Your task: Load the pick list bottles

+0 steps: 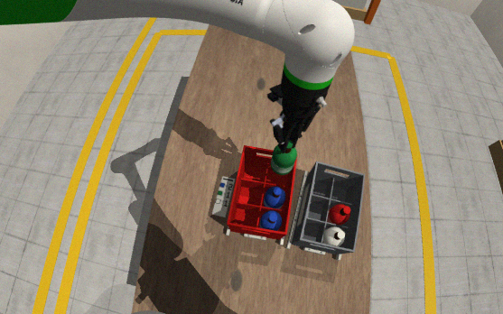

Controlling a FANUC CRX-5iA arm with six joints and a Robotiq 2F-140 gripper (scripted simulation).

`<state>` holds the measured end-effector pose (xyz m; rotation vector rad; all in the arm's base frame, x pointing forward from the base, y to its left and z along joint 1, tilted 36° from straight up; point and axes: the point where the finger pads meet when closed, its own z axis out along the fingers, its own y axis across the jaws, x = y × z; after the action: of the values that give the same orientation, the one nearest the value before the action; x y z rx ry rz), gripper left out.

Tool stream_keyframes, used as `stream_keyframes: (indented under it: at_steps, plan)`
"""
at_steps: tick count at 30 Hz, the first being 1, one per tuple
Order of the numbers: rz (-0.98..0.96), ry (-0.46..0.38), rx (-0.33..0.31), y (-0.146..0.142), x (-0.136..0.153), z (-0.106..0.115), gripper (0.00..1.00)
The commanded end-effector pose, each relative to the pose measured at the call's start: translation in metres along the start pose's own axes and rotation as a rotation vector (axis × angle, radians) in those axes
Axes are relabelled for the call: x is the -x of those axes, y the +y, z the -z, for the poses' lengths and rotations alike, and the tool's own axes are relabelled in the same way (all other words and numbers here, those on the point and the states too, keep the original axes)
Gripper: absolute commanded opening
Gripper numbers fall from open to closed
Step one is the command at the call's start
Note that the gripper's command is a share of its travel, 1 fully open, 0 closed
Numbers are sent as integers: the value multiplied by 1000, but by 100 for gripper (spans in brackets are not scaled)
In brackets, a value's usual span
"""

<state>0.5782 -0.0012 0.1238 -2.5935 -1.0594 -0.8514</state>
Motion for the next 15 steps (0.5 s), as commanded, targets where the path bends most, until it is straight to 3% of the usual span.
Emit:
stream_keyframes:
  at_steps: [1,15]
  plan:
    - [0,1,2,1,0,-1,10]
    - [0,1,2,1,0,-14,10]
